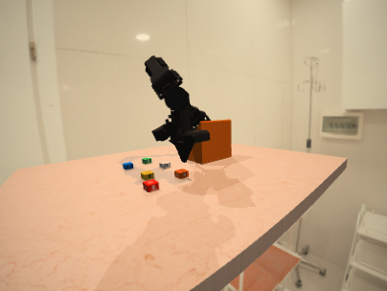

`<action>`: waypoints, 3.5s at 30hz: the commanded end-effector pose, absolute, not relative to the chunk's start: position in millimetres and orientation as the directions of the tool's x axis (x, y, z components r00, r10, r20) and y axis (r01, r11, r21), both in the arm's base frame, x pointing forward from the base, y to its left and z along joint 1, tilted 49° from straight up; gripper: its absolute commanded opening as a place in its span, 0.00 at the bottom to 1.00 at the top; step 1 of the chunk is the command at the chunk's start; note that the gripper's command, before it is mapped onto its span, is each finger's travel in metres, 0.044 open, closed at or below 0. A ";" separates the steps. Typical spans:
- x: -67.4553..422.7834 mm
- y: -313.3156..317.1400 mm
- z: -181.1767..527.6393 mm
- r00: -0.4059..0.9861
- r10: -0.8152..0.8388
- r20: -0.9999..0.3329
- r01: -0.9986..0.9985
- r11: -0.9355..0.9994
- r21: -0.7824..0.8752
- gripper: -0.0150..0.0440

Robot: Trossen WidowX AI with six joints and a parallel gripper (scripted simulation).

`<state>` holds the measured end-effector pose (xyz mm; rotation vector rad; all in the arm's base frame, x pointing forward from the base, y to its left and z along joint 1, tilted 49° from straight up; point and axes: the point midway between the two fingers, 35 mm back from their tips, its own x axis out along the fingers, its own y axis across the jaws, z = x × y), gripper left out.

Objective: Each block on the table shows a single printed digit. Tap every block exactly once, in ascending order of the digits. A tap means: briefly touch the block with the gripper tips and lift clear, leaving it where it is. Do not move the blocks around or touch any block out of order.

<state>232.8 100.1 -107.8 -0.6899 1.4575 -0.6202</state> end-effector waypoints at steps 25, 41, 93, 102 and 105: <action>235.4 74.7 -131.6 0.052 -0.740 -0.670 -0.039 0.669 -0.742 0.29; 231.1 150.5 -65.2 0.051 -0.737 -0.674 -0.040 0.673 -0.739 0.29; 359.9 103.2 -132.0 0.056 -0.740 -0.670 -0.034 0.670 -0.742 0.29; 360.3 93.2 -140.7 0.056 -0.741 -0.670 -0.034 0.669 -0.743 0.29; 360.3 93.0 -140.8 0.056 -0.741 -0.670 -0.034 0.669 -0.743 0.29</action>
